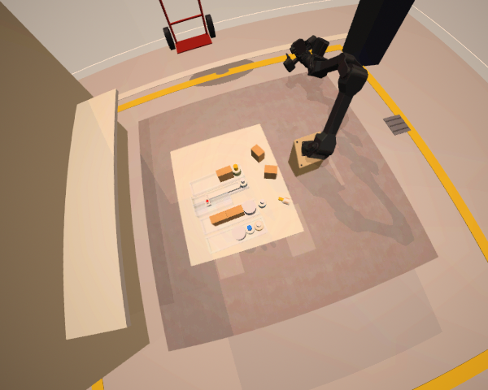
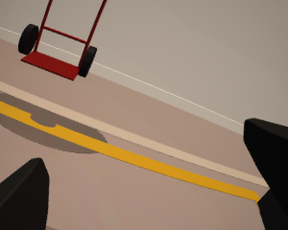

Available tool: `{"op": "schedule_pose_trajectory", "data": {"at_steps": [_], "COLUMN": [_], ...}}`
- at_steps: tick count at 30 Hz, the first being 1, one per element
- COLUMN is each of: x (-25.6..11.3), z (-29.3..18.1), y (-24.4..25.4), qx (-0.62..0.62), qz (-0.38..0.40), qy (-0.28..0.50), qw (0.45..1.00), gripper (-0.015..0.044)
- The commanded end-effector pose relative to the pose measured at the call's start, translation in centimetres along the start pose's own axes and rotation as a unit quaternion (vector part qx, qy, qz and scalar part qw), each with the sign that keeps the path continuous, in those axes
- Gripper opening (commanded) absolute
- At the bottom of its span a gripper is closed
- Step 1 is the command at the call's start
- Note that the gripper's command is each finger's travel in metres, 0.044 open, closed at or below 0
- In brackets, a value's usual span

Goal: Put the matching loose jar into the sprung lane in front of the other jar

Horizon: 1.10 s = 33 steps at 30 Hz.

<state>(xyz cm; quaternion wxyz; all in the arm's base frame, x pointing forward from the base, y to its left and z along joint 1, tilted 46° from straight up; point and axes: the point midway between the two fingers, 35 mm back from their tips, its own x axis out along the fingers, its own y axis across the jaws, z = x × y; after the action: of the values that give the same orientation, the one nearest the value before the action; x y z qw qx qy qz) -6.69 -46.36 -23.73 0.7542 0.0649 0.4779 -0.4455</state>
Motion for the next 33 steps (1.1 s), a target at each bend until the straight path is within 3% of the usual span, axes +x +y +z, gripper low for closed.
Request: {"op": "schedule_pose_trajectory", "data": {"at_steps": [1,9,16,24,33], "x": [0.0,-1.8,-6.1,-13.8,-25.3], "z": [0.3,10.6,18.4,23.2,23.6], "y": [0.1,8.0,17.9,29.5,41.0], "qx": [-0.001,-0.026,-0.066,-0.109,-0.158], "qz": [0.002,0.115,0.232,0.355,0.473], "qy": [-0.001,-0.02,-0.025,-0.001,0.063], "qw": [1.0,0.993,0.97,0.928,0.864], "gripper": [0.0426,0.044,0.044,0.044,0.044]}}
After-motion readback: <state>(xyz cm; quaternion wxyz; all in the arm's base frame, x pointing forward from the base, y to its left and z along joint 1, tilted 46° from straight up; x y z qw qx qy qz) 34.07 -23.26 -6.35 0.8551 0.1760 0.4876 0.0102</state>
